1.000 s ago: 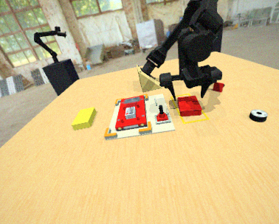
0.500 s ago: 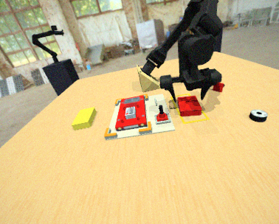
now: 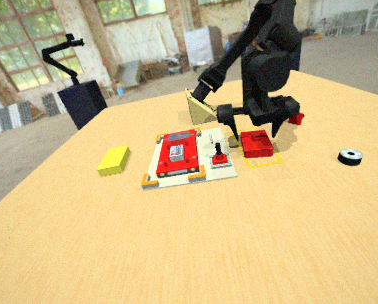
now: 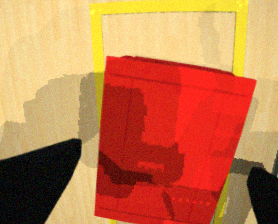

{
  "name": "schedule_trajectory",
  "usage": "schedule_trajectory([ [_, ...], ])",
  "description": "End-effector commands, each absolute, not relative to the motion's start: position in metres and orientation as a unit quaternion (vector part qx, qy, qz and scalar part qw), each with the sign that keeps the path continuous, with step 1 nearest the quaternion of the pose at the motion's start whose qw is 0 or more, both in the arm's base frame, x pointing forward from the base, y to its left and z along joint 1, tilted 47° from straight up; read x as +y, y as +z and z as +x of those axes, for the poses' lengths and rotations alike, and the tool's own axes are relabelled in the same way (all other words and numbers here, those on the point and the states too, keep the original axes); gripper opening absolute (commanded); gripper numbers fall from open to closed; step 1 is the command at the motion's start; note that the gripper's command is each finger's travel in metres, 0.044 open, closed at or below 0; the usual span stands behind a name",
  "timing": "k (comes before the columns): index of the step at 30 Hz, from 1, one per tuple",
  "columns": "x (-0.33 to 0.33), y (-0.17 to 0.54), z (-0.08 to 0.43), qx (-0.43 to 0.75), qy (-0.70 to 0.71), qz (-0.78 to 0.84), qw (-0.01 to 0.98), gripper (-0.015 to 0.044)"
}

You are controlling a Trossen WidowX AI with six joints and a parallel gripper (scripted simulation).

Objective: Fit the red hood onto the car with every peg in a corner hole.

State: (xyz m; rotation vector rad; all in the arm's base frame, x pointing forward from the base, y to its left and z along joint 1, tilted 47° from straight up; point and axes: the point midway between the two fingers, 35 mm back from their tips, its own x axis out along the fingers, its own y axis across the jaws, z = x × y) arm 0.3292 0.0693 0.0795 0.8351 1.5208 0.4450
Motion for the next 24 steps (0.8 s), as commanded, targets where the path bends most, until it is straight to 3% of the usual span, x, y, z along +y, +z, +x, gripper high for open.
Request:
schedule_trajectory([
  [1,0.0711,0.0784,0.3292,0.662,0.194,0.367,0.624,0.044],
  [24,0.0795,0.0707,0.3296,0.662,0.194,0.367,0.624,0.044],
])
